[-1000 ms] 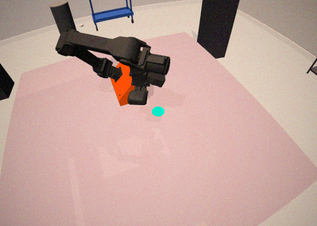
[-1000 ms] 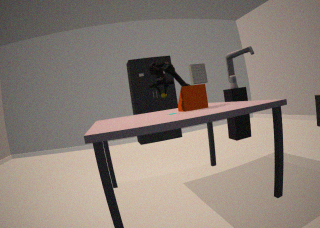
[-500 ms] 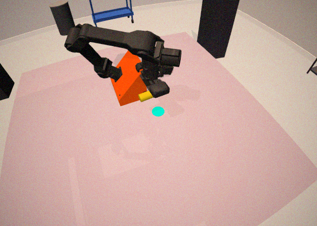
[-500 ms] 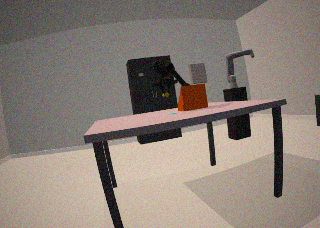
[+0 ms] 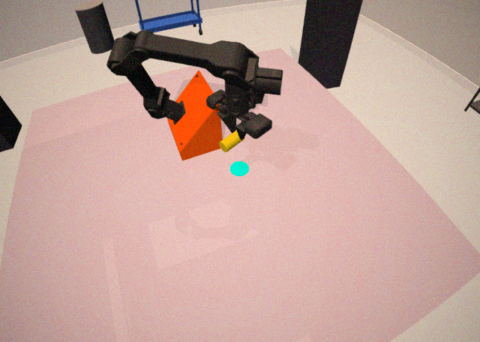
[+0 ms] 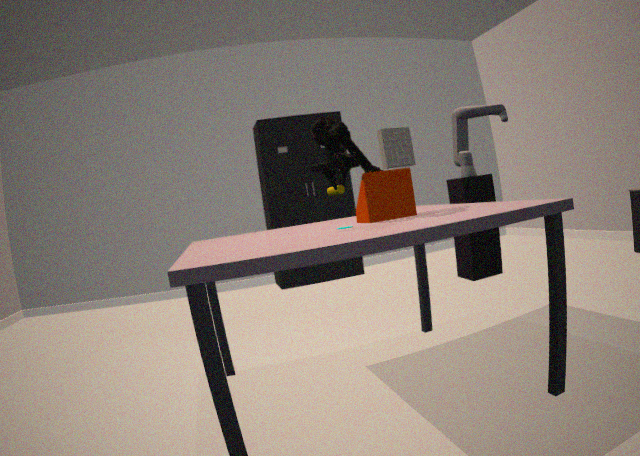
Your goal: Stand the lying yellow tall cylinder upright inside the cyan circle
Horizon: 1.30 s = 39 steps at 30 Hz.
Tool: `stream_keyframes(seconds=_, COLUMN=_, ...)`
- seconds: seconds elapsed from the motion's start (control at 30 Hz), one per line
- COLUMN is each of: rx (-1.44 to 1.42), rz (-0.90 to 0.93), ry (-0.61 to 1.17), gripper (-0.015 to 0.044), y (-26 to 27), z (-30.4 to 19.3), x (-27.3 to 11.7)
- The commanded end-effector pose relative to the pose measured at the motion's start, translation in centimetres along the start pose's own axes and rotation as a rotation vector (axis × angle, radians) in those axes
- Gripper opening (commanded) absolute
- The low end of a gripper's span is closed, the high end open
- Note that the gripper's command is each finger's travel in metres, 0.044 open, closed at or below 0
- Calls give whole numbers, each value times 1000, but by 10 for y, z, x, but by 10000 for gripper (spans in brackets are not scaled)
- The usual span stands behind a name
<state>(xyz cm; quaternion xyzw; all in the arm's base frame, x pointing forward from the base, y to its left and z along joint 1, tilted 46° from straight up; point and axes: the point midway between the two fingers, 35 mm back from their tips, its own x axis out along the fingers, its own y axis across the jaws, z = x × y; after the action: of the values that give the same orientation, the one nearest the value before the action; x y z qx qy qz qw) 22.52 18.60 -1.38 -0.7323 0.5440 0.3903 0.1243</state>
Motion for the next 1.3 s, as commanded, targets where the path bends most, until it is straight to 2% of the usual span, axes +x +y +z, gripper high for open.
stream_keyframes(seconds=0.0, rx=-10, rz=9, ry=-24, gripper=105, y=-1, z=1, x=0)
stream_keyframes(seconds=1.27, rx=-43, rz=160, ry=-289, gripper=105, y=9, z=1, x=19)
